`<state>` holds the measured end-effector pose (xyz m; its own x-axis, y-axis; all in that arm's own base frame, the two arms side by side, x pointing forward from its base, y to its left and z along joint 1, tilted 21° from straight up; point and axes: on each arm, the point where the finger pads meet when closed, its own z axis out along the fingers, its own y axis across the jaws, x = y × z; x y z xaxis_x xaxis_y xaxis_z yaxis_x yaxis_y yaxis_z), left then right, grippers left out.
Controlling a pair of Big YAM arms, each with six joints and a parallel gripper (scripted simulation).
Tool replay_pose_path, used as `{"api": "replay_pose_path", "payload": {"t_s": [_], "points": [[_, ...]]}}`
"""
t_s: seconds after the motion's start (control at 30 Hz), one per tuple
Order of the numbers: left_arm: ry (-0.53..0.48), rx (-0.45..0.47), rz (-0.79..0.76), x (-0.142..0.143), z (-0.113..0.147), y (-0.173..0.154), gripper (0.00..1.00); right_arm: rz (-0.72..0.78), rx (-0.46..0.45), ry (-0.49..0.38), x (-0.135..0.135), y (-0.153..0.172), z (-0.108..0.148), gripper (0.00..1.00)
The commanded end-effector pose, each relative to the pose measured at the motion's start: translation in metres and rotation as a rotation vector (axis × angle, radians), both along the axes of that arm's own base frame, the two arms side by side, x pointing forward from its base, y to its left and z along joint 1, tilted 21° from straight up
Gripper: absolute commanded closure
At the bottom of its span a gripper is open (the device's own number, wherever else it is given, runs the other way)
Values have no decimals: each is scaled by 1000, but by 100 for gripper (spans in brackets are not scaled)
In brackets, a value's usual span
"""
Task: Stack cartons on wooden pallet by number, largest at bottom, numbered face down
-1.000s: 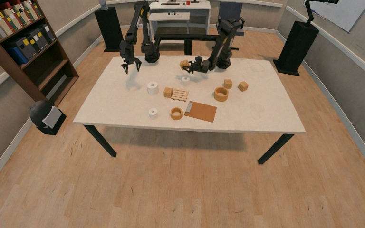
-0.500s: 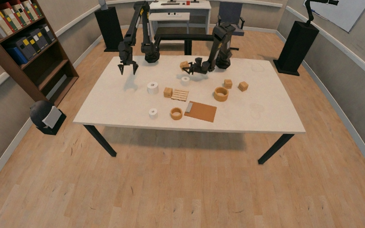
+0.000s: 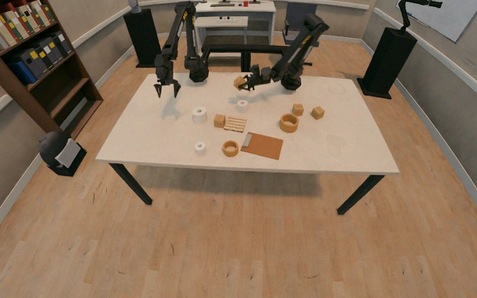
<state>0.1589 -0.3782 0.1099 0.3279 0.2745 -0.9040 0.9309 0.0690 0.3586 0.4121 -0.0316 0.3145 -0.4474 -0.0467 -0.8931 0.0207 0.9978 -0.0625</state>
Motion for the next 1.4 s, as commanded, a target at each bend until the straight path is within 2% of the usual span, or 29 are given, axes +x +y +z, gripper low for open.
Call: {"api": "replay_pose_path", "payload": {"t_s": [0.0, 0.1, 0.23, 0.3, 0.37, 0.5, 0.57, 0.83, 0.87, 0.93, 1.07, 1.13, 1.27, 1.37], "points": [[35, 82, 2, -4, -6, -5, 45, 9, -19, -54, 6, 1, 28, 0], [103, 216, 78, -8, -22, 0, 45, 9, -19, -54, 6, 1, 28, 0], [164, 360, 210, -10, -26, 2, 45, 9, -19, -54, 6, 1, 28, 0], [180, 428, 277, -10, -27, 3, 45, 9, -19, -54, 6, 1, 28, 0], [193, 516, 338, -10, -39, 6, 45, 9, -19, -54, 6, 1, 28, 0], [191, 623, 453, -8, -37, 7, 45, 9, -19, -54, 6, 1, 28, 0], [191, 623, 453, -8, -37, 7, 45, 9, -19, -54, 6, 1, 28, 0], [148, 720, 523, -6, -34, 6, 45, 9, -19, -54, 6, 1, 28, 0], [146, 690, 526, -3, -26, 4, 45, 9, -19, -54, 6, 1, 28, 0], [156, 687, 537, -1, -29, 5, 45, 9, -19, -54, 6, 1, 28, 0], [168, 677, 534, -15, -66, 3, 45, 9, -19, -54, 6, 1, 28, 0], [168, 677, 534, -15, -66, 3, 45, 9, -19, -54, 6, 1, 28, 0], [165, 681, 532, -28, -103, 12, 45, 9, -19, -54, 6, 1, 28, 0], [158, 688, 529, -33, -117, 18, 45, 9, -19, -54, 6, 1, 28, 0]]}}
